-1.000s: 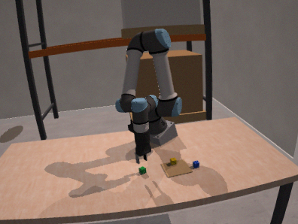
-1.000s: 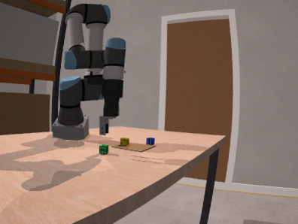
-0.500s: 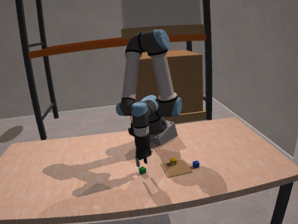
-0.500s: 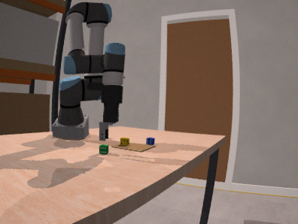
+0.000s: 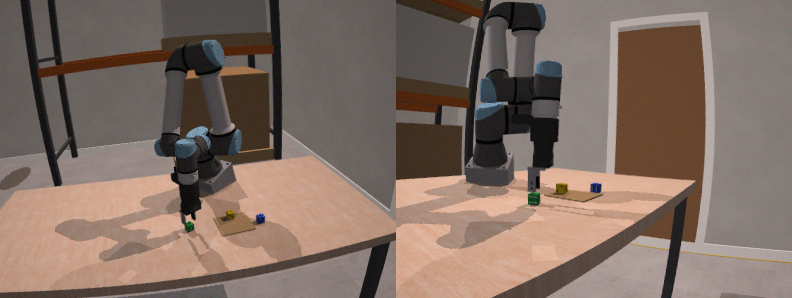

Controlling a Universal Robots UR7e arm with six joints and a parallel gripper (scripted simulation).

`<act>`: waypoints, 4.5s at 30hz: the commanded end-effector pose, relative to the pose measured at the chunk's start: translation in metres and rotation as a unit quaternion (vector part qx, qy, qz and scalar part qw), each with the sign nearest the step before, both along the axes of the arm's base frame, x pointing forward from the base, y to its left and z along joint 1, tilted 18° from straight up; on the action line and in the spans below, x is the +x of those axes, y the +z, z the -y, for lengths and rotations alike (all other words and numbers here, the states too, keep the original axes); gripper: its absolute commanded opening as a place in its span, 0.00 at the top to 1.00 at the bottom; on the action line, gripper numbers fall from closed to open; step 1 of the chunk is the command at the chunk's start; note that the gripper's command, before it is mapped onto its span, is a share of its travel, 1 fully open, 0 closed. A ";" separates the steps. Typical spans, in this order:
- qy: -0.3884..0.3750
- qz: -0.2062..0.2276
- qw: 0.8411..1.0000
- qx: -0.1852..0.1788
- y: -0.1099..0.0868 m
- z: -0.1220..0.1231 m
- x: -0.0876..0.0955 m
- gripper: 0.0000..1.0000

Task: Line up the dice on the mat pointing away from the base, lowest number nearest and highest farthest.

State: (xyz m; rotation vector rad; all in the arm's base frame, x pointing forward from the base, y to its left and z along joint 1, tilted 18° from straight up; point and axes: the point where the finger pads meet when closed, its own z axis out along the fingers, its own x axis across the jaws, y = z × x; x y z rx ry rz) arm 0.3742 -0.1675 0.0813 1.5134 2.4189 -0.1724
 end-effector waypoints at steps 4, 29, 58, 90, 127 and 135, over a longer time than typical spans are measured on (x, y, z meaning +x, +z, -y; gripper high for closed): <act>0.000 0.001 1.000 0.000 -0.001 0.001 0.001 0.13; 0.000 0.001 1.000 0.000 -0.001 0.001 0.001 0.13; 0.000 0.001 1.000 0.000 -0.023 0.006 0.005 0.13; 0.000 0.001 1.000 0.000 -0.035 0.009 0.007 0.13; 0.000 0.001 1.000 0.000 -0.035 0.009 0.007 0.43; 0.000 0.001 1.000 0.000 -0.035 0.009 0.007 0.43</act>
